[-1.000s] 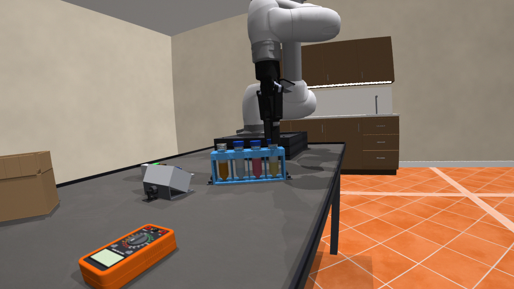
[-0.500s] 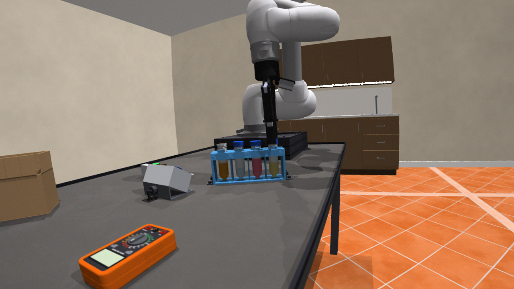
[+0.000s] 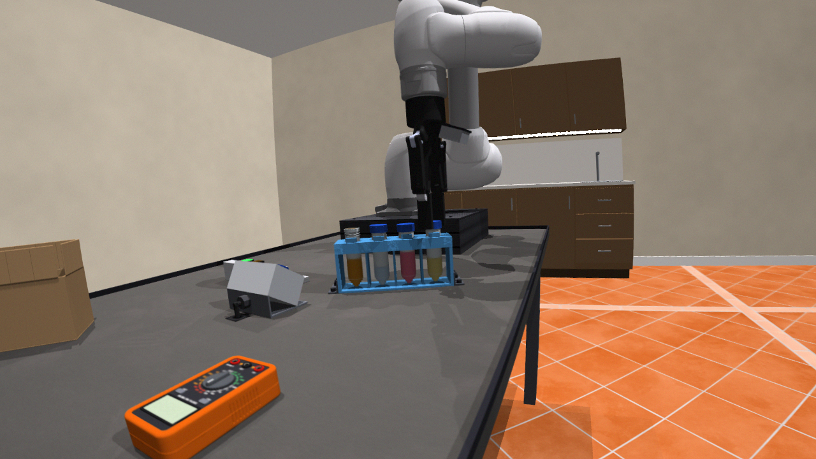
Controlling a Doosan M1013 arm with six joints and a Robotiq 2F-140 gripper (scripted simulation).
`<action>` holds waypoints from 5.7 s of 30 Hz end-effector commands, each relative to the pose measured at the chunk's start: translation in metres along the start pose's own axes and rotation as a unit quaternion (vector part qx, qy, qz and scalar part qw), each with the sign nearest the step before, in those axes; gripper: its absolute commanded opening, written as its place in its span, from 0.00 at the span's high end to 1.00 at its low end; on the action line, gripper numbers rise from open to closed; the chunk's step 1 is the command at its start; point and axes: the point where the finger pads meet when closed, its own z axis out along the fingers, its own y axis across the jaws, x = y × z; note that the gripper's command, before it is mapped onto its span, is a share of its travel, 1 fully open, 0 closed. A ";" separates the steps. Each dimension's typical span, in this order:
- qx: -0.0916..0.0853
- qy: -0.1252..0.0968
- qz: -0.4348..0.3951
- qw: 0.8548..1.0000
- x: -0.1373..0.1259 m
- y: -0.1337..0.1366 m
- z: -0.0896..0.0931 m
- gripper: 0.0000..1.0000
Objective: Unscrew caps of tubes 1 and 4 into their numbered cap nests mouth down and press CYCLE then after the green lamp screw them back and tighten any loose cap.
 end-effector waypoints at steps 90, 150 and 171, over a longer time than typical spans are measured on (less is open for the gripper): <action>-0.001 0.000 -0.083 0.997 0.000 0.001 0.000 0.59; -0.001 0.000 0.000 1.000 0.000 0.001 0.000 0.70; -0.001 0.000 -0.212 0.977 0.000 0.001 0.000 0.59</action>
